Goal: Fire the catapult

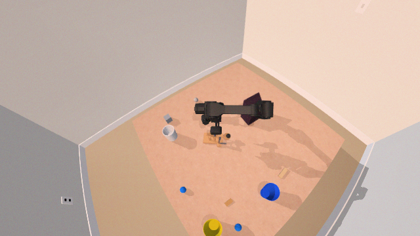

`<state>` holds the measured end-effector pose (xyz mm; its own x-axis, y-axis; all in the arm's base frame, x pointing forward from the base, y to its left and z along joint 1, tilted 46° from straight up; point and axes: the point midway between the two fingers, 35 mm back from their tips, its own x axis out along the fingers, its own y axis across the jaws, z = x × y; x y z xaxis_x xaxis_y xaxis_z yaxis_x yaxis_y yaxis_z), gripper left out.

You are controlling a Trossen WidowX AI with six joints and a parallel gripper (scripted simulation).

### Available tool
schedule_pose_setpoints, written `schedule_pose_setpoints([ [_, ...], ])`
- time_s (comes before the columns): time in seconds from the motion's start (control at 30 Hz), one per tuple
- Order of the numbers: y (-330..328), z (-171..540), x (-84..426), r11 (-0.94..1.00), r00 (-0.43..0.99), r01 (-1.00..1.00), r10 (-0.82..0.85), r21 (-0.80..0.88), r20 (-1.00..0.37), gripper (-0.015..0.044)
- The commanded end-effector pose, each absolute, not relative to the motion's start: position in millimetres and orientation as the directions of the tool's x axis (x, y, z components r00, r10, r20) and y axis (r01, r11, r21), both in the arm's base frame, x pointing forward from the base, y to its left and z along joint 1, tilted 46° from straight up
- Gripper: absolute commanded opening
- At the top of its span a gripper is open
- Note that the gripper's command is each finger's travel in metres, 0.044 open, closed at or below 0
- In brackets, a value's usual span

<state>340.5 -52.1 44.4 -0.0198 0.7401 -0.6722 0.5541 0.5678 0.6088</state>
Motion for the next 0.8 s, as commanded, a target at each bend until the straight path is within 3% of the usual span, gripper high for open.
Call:
schedule_pose_setpoints([
  [0.0, -84.4, 28.4, 374.8, 0.58, 0.089, 0.539, 0.682, 0.611, -0.726, 0.044],
  [0.3, -157.3, 6.8, 450.6, 0.602, 0.338, 0.501, 0.525, 0.622, -0.781, 0.044],
  [0.6, -236.4, 3.3, 515.0, 0.617, 0.576, 0.463, 0.337, 0.637, -0.745, 0.044],
  [0.77, -256.3, -3.3, 530.4, 0.617, 0.606, 0.467, 0.298, 0.633, -0.738, 0.044],
])
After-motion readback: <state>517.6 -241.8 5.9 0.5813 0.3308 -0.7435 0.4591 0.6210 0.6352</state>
